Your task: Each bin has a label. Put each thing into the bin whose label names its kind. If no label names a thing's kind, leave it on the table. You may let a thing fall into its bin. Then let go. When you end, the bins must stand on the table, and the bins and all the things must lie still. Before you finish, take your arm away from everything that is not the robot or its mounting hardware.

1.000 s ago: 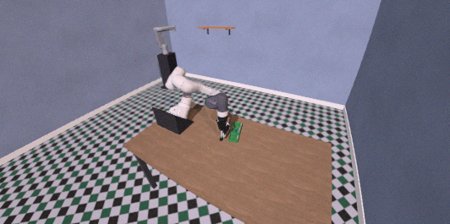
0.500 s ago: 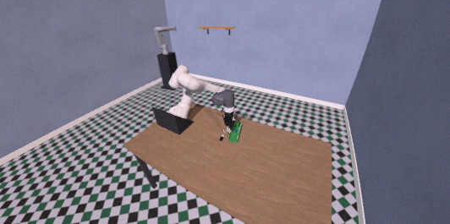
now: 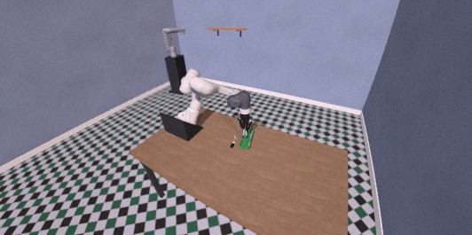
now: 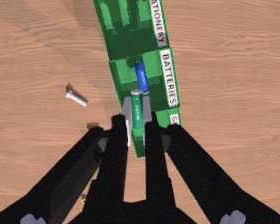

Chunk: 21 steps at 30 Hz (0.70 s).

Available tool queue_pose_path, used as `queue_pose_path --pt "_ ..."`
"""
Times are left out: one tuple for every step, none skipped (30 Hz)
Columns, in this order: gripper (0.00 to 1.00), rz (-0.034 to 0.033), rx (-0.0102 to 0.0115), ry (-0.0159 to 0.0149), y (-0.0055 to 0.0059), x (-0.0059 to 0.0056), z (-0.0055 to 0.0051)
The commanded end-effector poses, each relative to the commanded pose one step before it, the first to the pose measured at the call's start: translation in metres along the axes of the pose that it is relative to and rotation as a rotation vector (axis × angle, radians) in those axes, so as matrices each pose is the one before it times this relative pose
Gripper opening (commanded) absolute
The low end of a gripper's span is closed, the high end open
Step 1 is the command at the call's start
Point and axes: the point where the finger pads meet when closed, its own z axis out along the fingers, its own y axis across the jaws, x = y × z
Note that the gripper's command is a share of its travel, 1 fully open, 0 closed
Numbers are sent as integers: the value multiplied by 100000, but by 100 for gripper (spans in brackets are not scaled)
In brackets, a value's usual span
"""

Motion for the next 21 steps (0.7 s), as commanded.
queue_pose_path --pt "5 -13354 935 -400 238 1256 158" --pt "5 0 0 0 0 0 0" --pt "5 -4531 267 -106 253 544 1" --pt "5 0 0 0 122 251 0" --pt "5 0 0 0 14 41 0" --pt "5 0 0 0 3 12 0" --pt "5 0 0 0 -4 -10 0" --pt "5 0 0 0 -8 -24 0" --pt "5 0 0 0 -9 -31 0" --pt "5 0 0 0 -9 -33 0" --pt "5 0 0 0 -8 -30 0" --pt "5 0 0 0 -7 -26 0" --pt "5 0 0 0 -6 -22 0" --pt "5 0 0 0 -5 -19 0" --pt "5 0 0 0 -3 -16 0" --pt "5 0 0 0 -2 -14 0" --pt "5 0 0 0 -1 -12 0" --pt "5 0 0 0 0 0 0" --pt "5 0 0 0 0 0 0" --pt "5 0 0 0 2 -9 0" --pt "5 0 0 0 3 -8 0"
